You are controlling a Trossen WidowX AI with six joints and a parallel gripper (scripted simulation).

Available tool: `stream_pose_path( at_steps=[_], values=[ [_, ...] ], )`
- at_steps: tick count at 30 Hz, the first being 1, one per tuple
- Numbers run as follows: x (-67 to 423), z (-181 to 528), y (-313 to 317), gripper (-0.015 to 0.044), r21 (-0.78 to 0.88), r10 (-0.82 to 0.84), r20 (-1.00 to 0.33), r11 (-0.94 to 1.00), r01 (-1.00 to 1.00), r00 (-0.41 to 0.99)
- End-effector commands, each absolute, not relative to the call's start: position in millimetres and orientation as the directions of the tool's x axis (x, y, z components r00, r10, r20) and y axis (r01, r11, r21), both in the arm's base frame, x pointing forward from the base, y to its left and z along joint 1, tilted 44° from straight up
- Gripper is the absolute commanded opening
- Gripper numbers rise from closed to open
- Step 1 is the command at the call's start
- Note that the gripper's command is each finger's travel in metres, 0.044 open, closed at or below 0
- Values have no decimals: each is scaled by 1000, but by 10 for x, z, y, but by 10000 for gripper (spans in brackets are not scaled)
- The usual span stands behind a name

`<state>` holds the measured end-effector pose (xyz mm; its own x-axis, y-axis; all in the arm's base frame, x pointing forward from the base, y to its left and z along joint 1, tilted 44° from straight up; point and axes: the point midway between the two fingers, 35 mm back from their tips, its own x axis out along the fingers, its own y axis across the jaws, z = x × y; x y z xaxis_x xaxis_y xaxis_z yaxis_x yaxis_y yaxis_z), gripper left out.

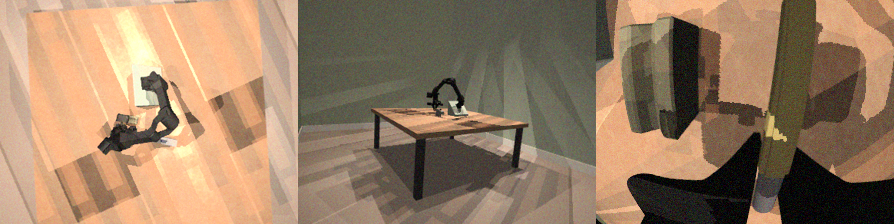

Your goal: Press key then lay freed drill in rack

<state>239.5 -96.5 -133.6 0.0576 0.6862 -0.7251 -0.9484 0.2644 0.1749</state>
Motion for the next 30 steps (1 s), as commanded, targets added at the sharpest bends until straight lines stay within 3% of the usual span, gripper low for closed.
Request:
stream_pose_path(
  at_steps=[1,30],
  values=[
    [2395,-1312,-988,0,168,684,-727,262,-950,60],
    [2365,-1211,-1047,0,169,683,-728,262,-950,59]
  ],
)
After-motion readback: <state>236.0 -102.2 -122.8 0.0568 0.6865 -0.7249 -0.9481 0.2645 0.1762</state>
